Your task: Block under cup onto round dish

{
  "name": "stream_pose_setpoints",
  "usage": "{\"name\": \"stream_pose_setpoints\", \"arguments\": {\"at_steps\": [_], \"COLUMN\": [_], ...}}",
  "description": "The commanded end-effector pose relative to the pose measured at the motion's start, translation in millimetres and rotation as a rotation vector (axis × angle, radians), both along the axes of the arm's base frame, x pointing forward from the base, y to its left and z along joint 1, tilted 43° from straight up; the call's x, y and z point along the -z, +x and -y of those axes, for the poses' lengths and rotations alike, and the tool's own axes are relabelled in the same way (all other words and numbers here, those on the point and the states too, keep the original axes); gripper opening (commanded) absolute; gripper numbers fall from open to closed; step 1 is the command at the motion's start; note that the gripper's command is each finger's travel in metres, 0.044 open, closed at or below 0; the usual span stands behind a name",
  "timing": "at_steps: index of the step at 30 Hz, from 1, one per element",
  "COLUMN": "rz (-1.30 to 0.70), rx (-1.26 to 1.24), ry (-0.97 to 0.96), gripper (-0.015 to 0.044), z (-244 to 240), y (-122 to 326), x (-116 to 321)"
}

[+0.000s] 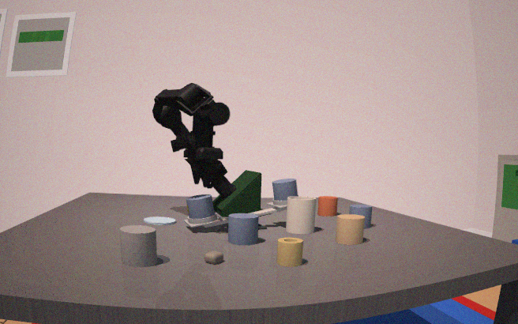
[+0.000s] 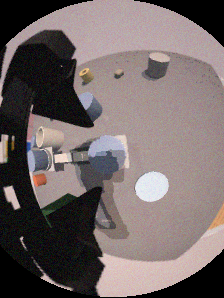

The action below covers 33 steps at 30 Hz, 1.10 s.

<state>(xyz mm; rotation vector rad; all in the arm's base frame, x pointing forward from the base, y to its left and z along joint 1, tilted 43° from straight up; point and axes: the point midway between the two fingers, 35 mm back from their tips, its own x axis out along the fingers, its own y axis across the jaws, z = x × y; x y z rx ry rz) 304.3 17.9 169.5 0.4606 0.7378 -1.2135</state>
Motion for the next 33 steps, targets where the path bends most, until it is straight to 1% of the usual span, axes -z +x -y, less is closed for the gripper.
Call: {"name": "stream_pose_setpoints", "arguments": {"at_steps": [1, 33], "rz": [0.006, 0.007], "rx": [0.011, 0.011], "ry": [0.007, 0.007], "gripper": [0.0440, 0.0440], "z": [2.0, 37.8], "y": [1.2, 11.3], "x": [2.2, 41.5]}}
